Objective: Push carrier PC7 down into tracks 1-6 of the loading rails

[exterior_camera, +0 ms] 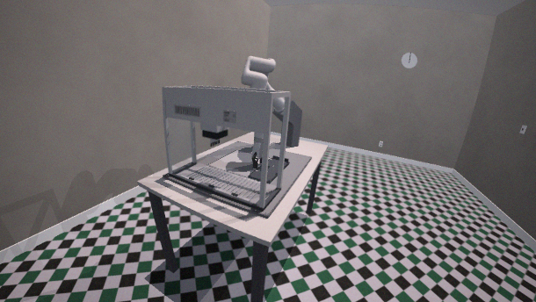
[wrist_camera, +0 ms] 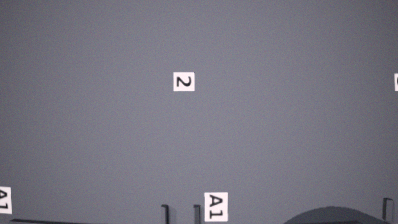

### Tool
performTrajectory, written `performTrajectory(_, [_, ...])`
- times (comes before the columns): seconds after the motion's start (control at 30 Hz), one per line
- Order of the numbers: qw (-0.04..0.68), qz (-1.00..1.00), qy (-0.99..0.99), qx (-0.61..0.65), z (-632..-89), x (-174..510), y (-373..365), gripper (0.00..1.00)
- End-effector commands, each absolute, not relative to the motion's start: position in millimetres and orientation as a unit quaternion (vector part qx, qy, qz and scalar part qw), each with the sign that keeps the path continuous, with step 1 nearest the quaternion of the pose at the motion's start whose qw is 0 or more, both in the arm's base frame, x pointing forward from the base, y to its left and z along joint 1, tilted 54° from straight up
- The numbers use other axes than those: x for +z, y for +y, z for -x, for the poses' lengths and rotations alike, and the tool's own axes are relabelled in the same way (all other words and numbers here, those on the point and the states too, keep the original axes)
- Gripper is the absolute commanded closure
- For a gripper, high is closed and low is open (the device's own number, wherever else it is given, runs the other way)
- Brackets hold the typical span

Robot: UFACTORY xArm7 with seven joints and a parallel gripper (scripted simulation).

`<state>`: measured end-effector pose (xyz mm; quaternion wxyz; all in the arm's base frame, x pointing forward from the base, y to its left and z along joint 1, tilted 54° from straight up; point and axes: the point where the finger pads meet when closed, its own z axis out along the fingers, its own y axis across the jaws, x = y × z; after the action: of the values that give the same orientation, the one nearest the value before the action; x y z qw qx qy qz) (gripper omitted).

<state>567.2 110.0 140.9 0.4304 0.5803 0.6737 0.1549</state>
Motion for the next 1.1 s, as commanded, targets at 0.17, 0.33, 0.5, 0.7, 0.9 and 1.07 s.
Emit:
performTrajectory(0.17, [0.430,-0.580,0.674,0.156,-567.5,139.2,116.2,0.00])
performTrajectory(0.33, [0.430,-0.580,0.674,0.156,-567.5,139.2,116.2,0.00])
performTrajectory(0.5, [0.430,-0.580,0.674,0.156,-567.5,139.2,116.3,0.00])
performTrajectory(0.7, [0.430,-0.580,0.674,0.156,-567.5,139.2,116.3,0.00])
performTrajectory(0.9, [0.430,-0.580,0.674,0.156,-567.5,139.2,116.3,0.00])
performTrajectory(1.07, [0.430,-0.580,0.674,0.156,-567.4,140.3,113.9,0.00])
